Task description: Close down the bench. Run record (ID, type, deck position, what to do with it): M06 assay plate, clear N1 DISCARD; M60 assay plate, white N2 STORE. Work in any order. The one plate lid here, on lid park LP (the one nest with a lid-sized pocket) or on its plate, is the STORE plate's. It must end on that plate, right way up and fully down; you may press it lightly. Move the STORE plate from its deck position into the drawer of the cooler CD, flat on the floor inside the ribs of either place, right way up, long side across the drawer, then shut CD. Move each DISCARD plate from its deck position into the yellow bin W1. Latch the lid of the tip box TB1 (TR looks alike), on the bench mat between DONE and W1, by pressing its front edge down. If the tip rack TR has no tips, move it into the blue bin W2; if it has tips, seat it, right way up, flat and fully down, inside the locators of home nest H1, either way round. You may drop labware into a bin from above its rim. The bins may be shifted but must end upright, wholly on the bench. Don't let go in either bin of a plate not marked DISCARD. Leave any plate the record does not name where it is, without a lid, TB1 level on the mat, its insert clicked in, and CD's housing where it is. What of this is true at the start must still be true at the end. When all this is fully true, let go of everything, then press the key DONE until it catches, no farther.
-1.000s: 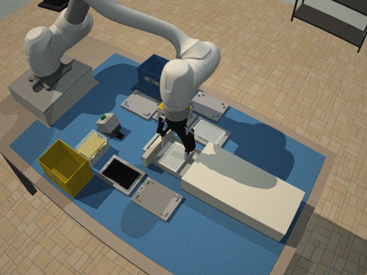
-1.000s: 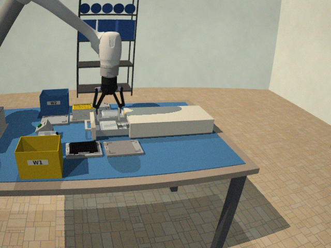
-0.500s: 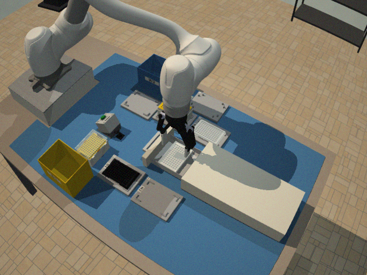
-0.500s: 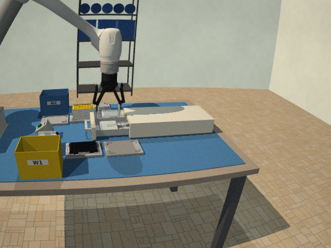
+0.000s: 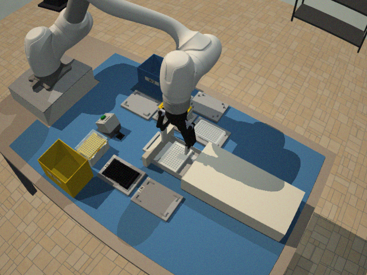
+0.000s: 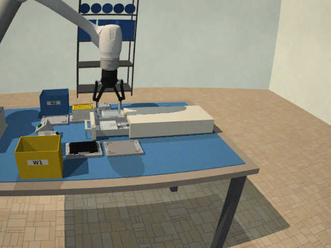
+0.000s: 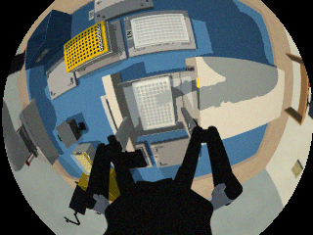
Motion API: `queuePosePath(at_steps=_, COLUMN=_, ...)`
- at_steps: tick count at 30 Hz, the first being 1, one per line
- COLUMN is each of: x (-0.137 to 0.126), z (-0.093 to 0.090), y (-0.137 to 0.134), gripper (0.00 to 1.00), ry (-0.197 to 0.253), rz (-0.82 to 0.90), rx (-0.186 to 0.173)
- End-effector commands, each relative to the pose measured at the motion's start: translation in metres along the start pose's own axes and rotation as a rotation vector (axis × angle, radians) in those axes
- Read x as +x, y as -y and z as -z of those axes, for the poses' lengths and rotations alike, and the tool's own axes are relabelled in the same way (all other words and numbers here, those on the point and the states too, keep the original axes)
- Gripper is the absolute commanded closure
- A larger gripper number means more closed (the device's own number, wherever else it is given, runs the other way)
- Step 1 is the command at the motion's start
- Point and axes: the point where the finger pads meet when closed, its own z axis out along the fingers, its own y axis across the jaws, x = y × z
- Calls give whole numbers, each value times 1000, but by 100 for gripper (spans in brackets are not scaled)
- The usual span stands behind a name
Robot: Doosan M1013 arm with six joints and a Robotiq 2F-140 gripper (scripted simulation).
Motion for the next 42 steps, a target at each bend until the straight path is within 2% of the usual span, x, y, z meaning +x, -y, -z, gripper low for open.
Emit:
queuePosePath(at_steps=1, x=0, z=3, y=0, gripper=34, ry=0, rz=0, rx=0)
queuePosePath(at_steps=37, x=0, z=46, y=0, gripper=34, ry=0, rz=0, rx=0)
queuePosePath(at_steps=42, x=0, z=46, y=0, gripper=34, ry=0, rz=0, rx=0)
